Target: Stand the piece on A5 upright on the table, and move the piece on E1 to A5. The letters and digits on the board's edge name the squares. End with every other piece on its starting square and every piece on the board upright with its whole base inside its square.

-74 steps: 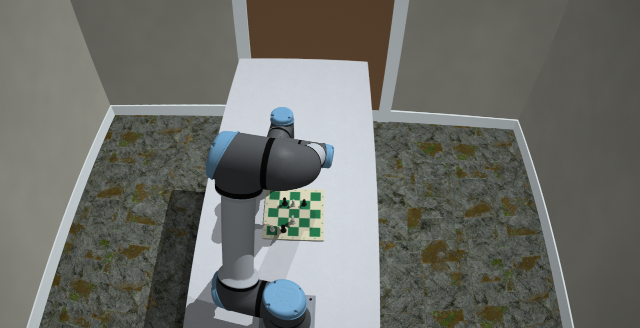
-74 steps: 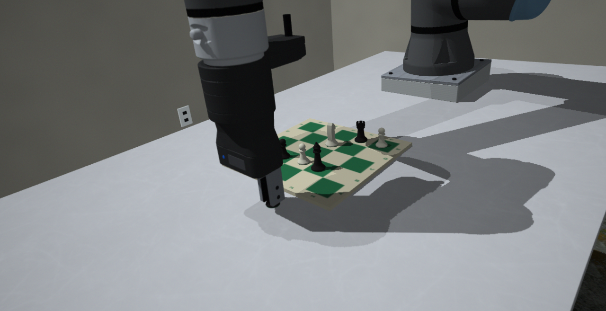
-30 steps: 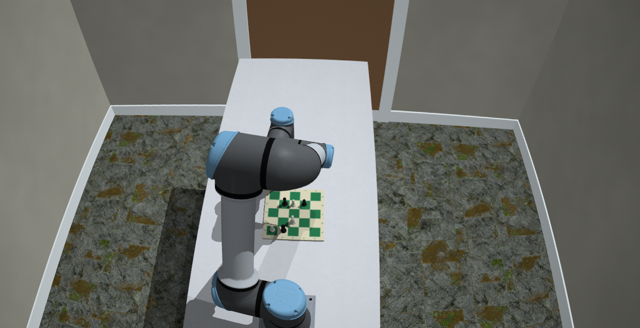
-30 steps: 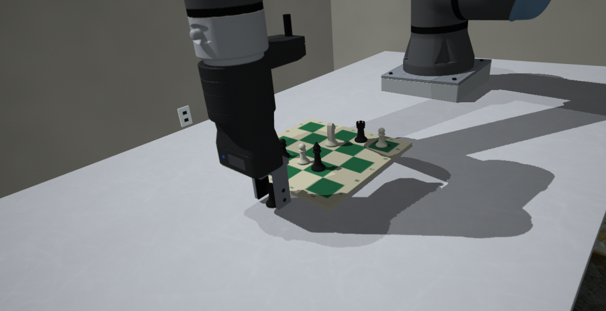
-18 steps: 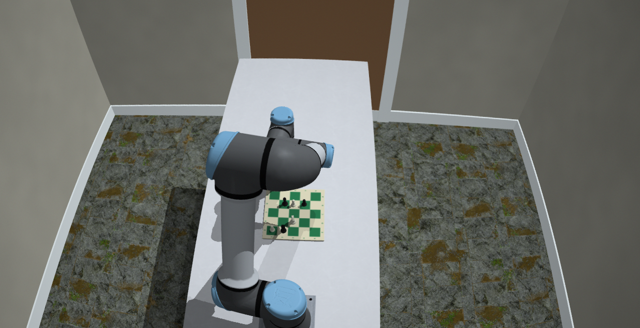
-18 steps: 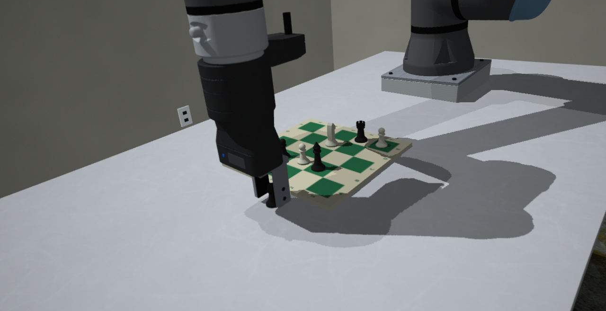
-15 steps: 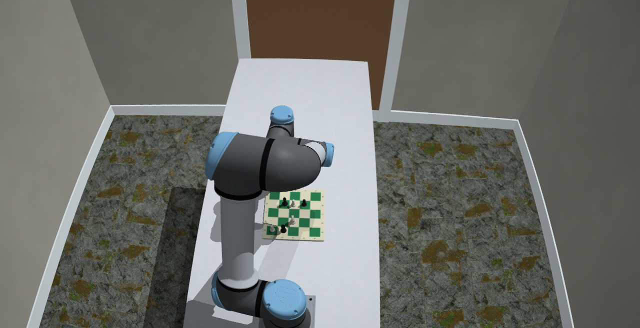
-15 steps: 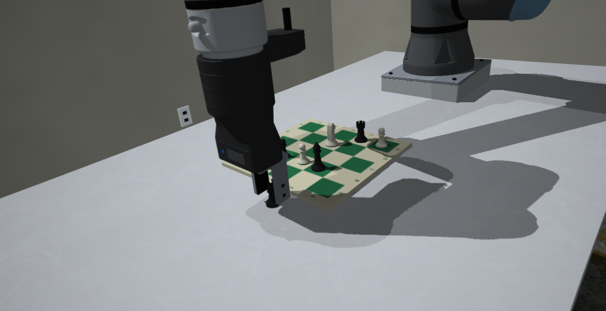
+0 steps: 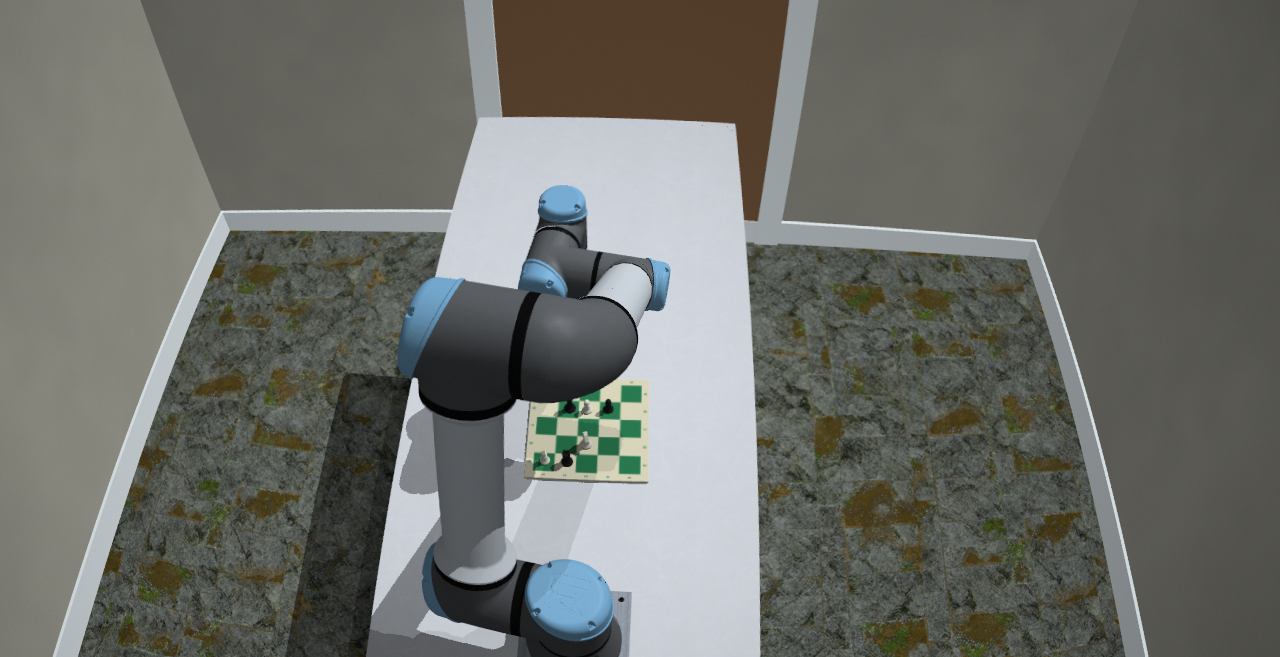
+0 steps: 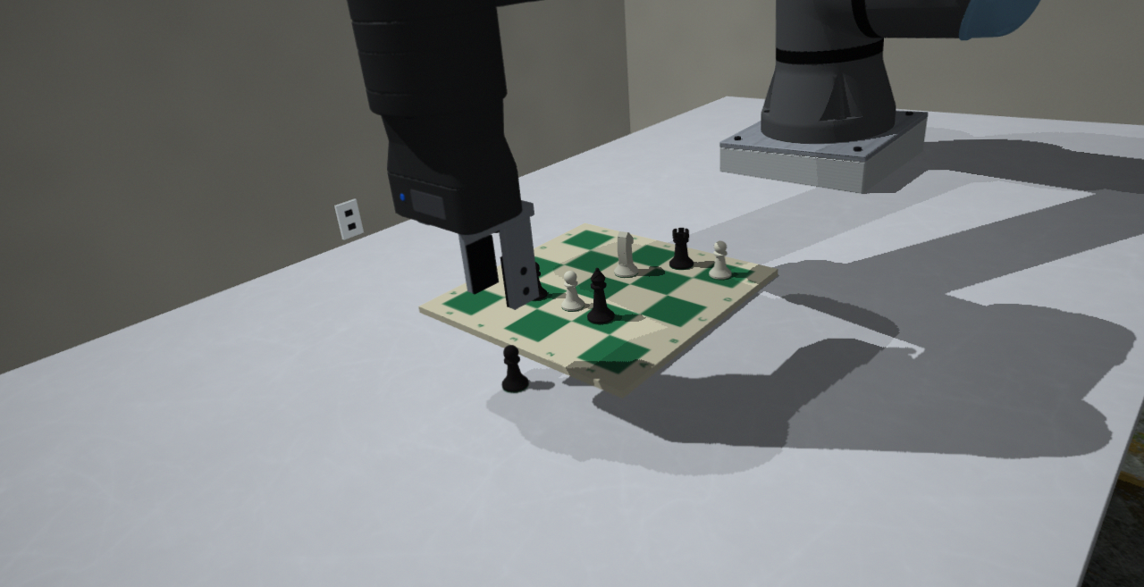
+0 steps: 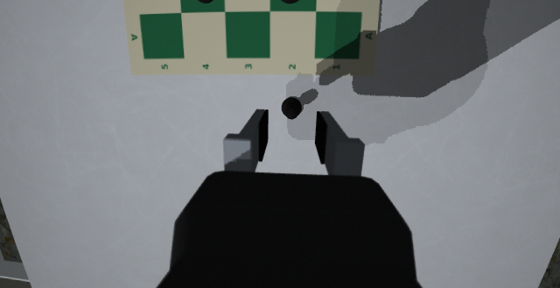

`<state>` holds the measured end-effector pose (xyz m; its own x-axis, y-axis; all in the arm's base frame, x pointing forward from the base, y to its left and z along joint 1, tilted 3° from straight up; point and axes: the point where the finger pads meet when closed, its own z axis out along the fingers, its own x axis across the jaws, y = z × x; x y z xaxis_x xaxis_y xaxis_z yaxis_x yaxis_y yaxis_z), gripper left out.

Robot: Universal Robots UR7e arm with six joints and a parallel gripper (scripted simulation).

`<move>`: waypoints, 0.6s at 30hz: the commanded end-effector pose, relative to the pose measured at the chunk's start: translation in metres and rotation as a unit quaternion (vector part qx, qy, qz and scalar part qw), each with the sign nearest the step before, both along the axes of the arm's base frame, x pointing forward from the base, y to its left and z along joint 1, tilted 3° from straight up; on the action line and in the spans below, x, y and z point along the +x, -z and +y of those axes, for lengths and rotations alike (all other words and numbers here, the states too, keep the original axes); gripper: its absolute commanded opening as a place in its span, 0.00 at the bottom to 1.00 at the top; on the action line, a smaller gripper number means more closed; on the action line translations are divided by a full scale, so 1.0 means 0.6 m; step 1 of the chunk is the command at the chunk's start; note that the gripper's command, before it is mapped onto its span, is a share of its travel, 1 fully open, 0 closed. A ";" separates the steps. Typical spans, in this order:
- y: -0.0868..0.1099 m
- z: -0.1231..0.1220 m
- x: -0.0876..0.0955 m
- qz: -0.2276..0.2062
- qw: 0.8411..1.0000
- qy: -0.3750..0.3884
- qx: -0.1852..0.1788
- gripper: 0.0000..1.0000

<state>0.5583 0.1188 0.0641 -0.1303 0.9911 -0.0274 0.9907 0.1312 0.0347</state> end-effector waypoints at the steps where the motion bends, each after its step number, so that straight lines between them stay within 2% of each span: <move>1: -0.034 0.001 -0.001 0.000 1.000 0.000 0.000 0.68; 8: -0.043 0.001 -0.001 0.000 1.000 0.000 0.000 0.68; 9: -0.043 0.001 -0.001 0.000 1.000 0.000 0.000 1.00; 18: -0.043 0.001 -0.001 0.000 1.000 0.000 0.000 1.00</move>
<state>0.5571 0.1192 0.0889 -0.1303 0.9911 -0.0272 0.9908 0.1312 0.0329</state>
